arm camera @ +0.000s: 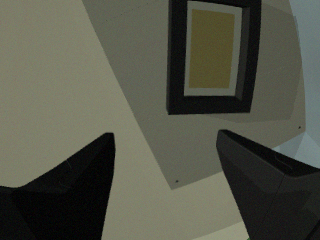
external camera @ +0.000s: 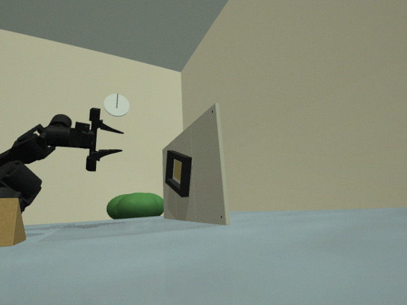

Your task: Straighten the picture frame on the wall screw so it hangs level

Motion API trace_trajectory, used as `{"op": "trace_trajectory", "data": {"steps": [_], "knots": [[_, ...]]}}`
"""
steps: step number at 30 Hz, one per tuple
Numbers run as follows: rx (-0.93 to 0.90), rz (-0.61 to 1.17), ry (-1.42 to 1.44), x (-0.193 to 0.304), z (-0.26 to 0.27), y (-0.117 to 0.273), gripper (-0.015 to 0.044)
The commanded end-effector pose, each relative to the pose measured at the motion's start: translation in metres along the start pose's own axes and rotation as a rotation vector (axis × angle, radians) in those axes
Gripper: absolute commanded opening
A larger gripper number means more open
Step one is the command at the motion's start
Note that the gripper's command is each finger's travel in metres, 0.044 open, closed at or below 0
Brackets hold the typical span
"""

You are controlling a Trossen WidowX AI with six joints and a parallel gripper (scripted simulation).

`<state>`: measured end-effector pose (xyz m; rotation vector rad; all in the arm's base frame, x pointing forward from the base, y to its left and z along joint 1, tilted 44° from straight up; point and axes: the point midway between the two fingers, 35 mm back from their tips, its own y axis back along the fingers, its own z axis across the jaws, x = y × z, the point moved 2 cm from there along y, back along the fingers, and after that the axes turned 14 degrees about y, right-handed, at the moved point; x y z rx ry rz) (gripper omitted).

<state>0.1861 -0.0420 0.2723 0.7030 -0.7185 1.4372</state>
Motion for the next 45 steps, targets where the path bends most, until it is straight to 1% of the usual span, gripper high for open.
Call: {"op": "trace_trajectory", "data": {"steps": [1, 15, 20, 26, 45], "knots": [[-0.001, -0.006, -0.005, -0.001, 0.0, 0.0, 0.026], [0.0, 0.0, 0.0, 0.0, 0.0, -0.001, 0.026], [-0.003, 0.0, -0.001, -0.008, -0.01, -0.031, 0.026], [-0.006, 0.0, -0.004, -0.013, -0.037, -0.062, 0.026], [-0.006, 0.0, -0.004, -0.013, -0.038, -0.063, 0.026]]}}
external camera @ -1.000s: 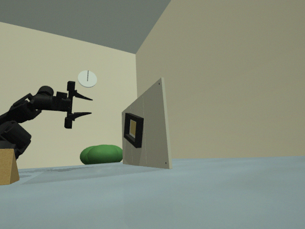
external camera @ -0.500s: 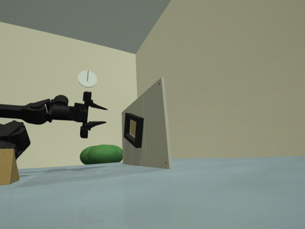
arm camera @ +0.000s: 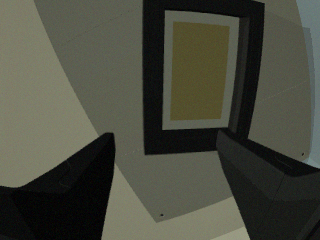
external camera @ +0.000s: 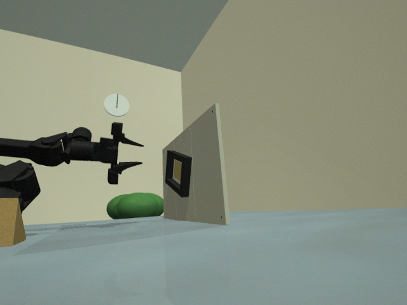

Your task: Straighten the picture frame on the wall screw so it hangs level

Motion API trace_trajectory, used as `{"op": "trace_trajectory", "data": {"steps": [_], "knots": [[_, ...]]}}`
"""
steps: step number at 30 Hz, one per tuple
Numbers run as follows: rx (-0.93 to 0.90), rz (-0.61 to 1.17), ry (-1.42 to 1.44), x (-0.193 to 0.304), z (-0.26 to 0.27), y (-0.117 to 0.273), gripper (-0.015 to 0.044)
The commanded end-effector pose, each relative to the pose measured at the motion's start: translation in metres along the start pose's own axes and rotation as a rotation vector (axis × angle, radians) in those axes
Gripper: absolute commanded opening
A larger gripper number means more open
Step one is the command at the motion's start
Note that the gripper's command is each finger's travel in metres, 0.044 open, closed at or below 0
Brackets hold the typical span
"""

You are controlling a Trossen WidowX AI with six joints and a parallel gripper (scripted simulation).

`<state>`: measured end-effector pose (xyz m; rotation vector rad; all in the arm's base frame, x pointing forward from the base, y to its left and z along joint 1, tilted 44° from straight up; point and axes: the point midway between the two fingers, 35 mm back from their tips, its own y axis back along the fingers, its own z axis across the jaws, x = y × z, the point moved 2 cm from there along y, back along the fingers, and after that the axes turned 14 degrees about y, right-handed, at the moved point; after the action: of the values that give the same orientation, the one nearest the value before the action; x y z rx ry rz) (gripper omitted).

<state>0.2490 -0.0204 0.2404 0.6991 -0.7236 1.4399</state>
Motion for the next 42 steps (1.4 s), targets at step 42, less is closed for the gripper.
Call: {"op": "trace_trajectory", "data": {"steps": [42], "knots": [[-0.006, -0.001, -0.004, 0.0, 0.001, -0.099, 0.026]]}}
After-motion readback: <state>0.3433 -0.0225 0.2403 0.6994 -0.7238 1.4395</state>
